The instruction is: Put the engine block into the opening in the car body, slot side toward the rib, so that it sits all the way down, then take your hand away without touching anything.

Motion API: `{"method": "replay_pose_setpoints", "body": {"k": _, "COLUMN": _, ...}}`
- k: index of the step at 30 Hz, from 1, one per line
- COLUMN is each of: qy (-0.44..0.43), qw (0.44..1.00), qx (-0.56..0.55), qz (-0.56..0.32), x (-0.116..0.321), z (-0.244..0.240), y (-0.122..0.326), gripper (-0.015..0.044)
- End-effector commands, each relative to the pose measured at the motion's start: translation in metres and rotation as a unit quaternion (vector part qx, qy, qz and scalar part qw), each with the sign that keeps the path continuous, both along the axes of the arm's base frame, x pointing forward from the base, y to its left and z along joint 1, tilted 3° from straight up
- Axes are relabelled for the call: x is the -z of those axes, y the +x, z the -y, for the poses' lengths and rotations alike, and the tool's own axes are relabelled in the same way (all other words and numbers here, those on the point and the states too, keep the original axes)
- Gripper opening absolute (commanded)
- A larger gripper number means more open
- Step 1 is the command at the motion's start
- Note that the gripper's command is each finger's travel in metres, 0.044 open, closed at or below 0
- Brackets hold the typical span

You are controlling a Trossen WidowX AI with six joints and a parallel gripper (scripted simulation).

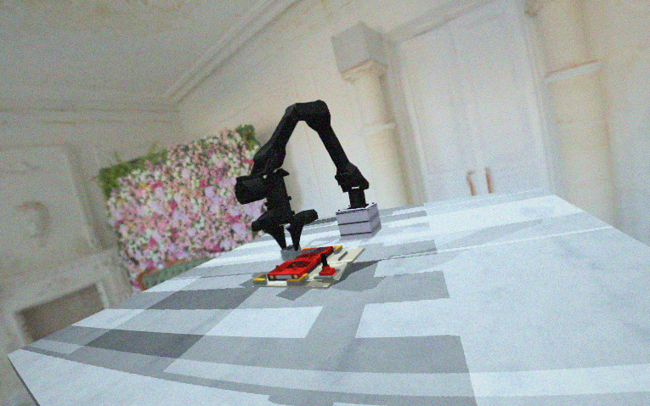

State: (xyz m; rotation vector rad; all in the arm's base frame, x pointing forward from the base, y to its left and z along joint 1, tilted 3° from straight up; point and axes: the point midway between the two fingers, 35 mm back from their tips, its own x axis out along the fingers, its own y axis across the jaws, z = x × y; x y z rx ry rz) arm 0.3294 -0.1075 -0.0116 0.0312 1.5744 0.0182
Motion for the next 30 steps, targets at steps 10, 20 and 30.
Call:
{"method": "replay_pose_setpoints", "body": {"k": 10, "qy": -0.001, "qw": 1.000, "qx": -0.014, "qz": -0.001, "x": 0.0010, "z": 0.0009, "y": -0.0021, "gripper": 0.0158}}
{"method": "replay_pose_setpoints", "body": {"k": 20, "qy": -0.001, "qw": 1.000, "qx": 0.010, "qz": -0.001, "x": 0.0010, "z": 0.0011, "y": -0.0021, "gripper": 0.0158}}
{"method": "replay_pose_setpoints", "body": {"k": 30, "qy": -0.002, "qw": 0.998, "qx": 0.062, "qz": -0.003, "x": 0.0010, "z": 0.0016, "y": -0.0021, "gripper": 0.0158}}
